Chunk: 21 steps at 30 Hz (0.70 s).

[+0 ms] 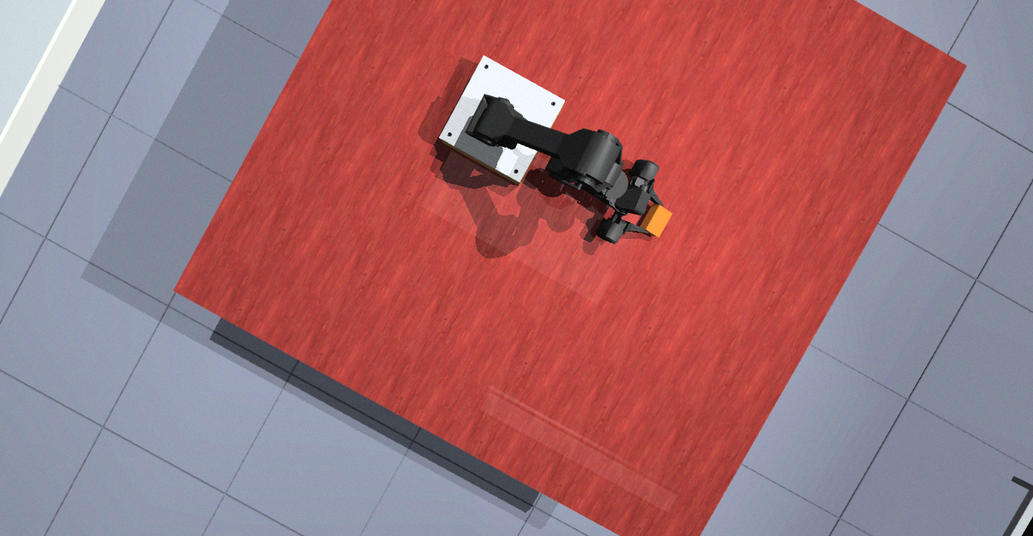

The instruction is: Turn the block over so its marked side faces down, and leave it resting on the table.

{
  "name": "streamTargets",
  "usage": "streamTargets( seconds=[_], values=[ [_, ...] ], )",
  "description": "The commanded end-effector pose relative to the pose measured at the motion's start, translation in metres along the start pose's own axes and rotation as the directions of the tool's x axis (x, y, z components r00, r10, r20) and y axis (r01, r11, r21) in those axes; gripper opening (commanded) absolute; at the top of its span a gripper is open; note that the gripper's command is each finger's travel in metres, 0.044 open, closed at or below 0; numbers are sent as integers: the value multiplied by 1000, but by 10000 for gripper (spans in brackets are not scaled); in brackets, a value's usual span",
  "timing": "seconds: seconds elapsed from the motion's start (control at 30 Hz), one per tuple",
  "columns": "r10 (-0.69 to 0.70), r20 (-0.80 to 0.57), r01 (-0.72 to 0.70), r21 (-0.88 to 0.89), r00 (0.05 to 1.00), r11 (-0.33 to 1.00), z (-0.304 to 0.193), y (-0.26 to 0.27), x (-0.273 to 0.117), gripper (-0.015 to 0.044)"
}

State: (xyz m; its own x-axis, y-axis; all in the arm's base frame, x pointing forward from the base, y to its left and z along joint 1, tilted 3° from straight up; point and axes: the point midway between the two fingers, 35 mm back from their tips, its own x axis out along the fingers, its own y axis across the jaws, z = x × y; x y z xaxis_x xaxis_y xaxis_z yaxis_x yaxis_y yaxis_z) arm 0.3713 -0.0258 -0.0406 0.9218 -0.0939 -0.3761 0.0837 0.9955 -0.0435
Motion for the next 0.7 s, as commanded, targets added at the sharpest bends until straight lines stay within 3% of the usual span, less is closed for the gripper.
streamTargets(
  seconds=[0.0,0.07,0.67],
  values=[
    [3,3,-3,-4,1000,1000,0,0,0,394],
    [3,3,-3,-4,1000,1000,0,0,0,440],
    [3,3,-3,-4,1000,1000,0,0,0,440]
  ],
)
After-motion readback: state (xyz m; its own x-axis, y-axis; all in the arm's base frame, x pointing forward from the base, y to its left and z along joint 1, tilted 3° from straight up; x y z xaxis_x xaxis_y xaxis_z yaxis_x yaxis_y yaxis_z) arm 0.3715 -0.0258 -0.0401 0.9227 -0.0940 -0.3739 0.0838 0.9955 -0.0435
